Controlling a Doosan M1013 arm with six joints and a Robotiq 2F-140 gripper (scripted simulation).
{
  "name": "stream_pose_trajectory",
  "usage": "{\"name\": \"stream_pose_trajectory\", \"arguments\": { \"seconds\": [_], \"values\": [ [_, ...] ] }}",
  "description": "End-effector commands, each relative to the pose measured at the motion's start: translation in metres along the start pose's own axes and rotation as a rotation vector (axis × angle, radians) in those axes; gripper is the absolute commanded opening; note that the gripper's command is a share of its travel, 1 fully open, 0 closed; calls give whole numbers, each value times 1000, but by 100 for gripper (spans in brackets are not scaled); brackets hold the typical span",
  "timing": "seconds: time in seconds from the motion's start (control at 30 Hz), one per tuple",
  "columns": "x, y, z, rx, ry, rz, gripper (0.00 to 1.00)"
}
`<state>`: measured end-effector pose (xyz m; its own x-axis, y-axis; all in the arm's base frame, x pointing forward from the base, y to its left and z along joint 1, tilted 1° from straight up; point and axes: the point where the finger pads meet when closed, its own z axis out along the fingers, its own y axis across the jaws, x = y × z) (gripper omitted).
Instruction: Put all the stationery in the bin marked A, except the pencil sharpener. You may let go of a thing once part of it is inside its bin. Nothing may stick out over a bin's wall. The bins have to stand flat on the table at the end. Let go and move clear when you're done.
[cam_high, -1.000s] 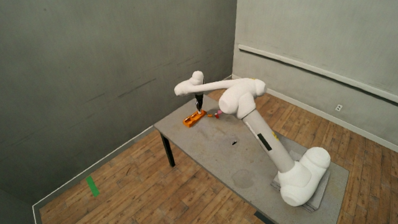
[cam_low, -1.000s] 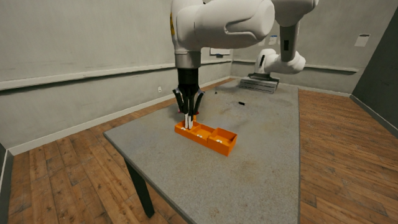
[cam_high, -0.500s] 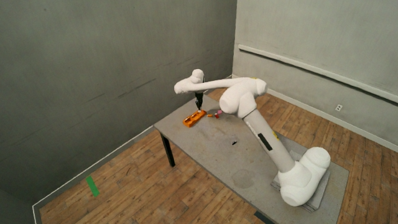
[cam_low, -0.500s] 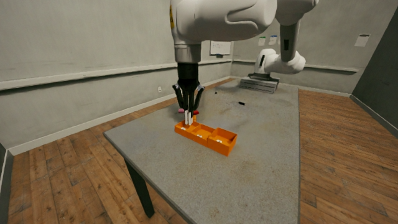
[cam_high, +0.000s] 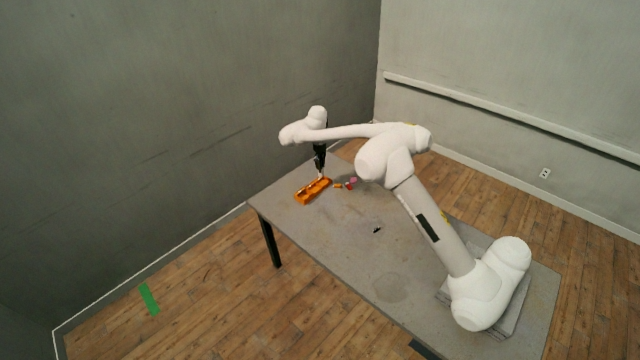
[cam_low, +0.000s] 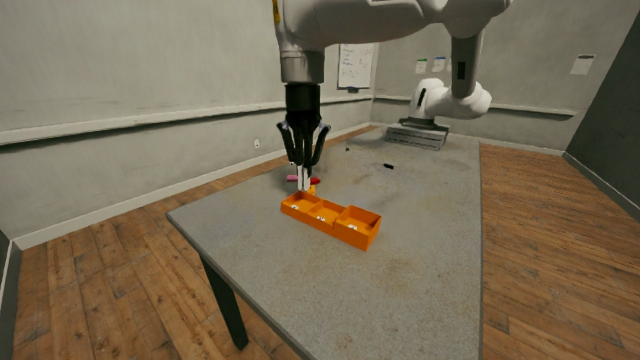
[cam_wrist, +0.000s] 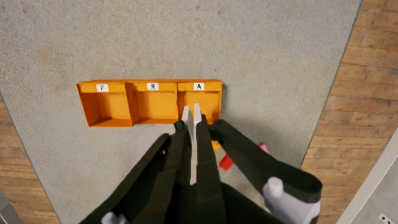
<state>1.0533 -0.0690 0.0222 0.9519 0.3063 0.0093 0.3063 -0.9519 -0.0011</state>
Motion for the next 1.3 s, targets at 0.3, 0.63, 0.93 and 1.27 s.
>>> {"name": "stream_pose_trajectory", "arguments": {
  "seconds": [0.3,0.63,0.93,1.27],
  "values": [
    [13,-46,-1,0,0,0,15],
    [22,-79,-1,0,0,0,15],
    [22,-79,21,0,0,0,15],
    [22,-79,42,0,0,0,15]
  ]
}}
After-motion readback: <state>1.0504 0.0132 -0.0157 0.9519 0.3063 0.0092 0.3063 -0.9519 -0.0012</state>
